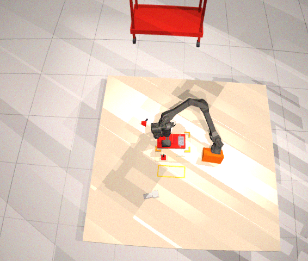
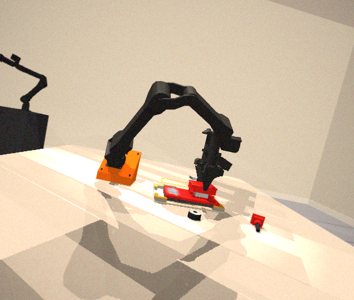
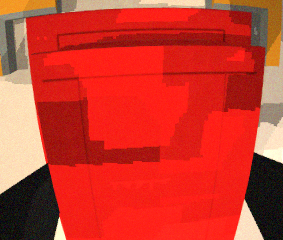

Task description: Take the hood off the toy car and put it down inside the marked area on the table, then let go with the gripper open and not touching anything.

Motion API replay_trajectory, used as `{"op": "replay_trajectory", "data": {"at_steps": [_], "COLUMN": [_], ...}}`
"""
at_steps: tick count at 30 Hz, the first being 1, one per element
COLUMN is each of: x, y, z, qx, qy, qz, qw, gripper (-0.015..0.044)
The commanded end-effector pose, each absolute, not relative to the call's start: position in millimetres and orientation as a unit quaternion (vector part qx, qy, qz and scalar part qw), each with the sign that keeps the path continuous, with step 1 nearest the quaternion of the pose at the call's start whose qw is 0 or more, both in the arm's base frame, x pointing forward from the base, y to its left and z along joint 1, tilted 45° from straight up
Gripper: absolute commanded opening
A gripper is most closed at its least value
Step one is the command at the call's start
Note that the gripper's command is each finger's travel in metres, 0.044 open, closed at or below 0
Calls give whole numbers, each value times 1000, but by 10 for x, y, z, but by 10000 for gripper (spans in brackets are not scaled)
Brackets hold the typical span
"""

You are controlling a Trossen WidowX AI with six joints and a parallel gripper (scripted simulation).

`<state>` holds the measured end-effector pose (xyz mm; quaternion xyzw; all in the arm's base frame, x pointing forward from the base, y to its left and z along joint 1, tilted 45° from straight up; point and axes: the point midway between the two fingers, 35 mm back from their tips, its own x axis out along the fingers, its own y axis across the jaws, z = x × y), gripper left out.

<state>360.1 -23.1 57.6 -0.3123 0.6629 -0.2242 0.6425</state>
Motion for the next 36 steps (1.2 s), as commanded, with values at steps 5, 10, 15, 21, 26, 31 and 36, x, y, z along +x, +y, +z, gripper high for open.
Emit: {"op": "replay_trajectory", "data": {"at_steps": [5,10,15,21,26,31,36], "x": [3612,3616,3606,3593,3539,3474,3394], "y": [-188,-86,85,133,374,642,887], "z": [625,723,895,857,640,415,209], "qx": [-308,-308,-308,-314,-323,-338,-353], "qy": [661,661,662,663,670,672,670], "qz": [-226,-225,-225,-219,-205,-190,-178], "qw": [646,646,646,643,636,632,628], "gripper": [0,0,0,0,0,0,0]}}
